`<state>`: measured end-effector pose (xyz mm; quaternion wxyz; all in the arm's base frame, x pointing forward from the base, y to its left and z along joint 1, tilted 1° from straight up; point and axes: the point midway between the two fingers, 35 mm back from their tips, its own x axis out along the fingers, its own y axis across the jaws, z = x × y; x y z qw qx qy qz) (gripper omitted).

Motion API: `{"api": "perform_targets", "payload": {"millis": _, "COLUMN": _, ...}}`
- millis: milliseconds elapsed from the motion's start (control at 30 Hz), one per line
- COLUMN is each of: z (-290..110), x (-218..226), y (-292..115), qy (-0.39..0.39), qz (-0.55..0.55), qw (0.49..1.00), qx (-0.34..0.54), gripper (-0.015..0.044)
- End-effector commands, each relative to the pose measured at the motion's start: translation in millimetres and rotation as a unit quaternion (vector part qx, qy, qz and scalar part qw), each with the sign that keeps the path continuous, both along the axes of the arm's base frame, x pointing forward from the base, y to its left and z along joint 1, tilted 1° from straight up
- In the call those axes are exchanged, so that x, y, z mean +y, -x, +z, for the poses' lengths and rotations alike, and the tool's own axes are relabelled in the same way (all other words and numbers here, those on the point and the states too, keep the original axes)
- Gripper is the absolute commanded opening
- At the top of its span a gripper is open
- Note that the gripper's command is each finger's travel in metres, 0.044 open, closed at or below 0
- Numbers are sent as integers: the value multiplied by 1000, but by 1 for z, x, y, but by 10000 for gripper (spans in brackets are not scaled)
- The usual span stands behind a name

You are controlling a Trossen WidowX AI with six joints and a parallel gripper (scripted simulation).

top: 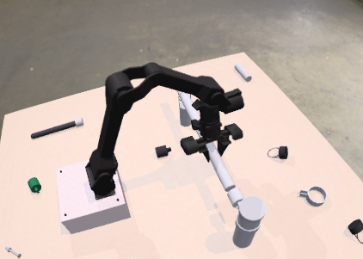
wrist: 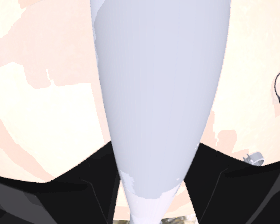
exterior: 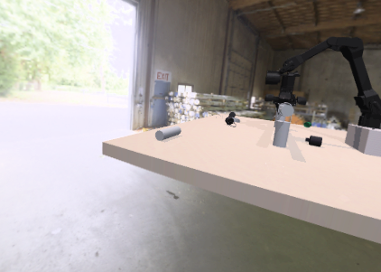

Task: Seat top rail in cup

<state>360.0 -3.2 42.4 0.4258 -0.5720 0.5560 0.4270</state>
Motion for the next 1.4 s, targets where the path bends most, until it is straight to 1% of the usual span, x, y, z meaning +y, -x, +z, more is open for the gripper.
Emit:
{"api": "perform_targets", "payload": {"millis": 0, "z": 5, "x": -2, "y": -1, "qy": 7, "qz": 1, "qw": 1000, "qx": -2, "gripper": 0}}
{"api": "perform_targets", "payload": {"millis": 300, "z": 0, "x": 0, "y": 0, "qy": 0, "qz": 0, "qw": 1000, "qx": 0, "gripper": 0}}
{"api": "perform_targets", "payload": {"millis": 1367, "z": 11, "x": -10, "y": -5, "qy": 0, "qz": 1, "qw": 1000, "qx": 1, "gripper": 0}}
